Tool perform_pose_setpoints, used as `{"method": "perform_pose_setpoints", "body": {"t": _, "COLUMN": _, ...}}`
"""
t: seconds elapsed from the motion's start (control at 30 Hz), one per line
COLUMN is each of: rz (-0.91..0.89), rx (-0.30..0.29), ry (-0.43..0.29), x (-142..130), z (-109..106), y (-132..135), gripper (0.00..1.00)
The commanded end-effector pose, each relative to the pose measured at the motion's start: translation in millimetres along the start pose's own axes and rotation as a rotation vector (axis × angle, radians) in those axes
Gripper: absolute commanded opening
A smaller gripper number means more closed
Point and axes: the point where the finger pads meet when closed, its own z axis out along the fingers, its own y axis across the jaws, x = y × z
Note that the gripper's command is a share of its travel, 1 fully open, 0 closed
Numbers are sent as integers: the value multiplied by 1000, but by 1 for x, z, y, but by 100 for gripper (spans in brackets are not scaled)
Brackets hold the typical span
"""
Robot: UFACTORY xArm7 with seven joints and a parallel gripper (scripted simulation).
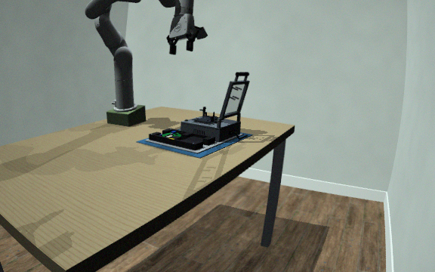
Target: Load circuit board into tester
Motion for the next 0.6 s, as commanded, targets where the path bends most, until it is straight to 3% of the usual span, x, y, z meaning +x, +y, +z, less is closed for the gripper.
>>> {"method": "perform_pose_setpoints", "body": {"t": 0.0, "rz": 1, "rx": -3, "ry": 1, "x": 0, "z": -1, "y": 1, "gripper": 100}}
{"method": "perform_pose_setpoints", "body": {"t": 0.07, "rz": -42, "rx": 47, "ry": 51, "x": -10, "z": 12, "y": -3, "gripper": 100}}
{"method": "perform_pose_setpoints", "body": {"t": 0.57, "rz": -60, "rx": 67, "ry": 73, "x": -14, "z": 18, "y": -4, "gripper": 100}}
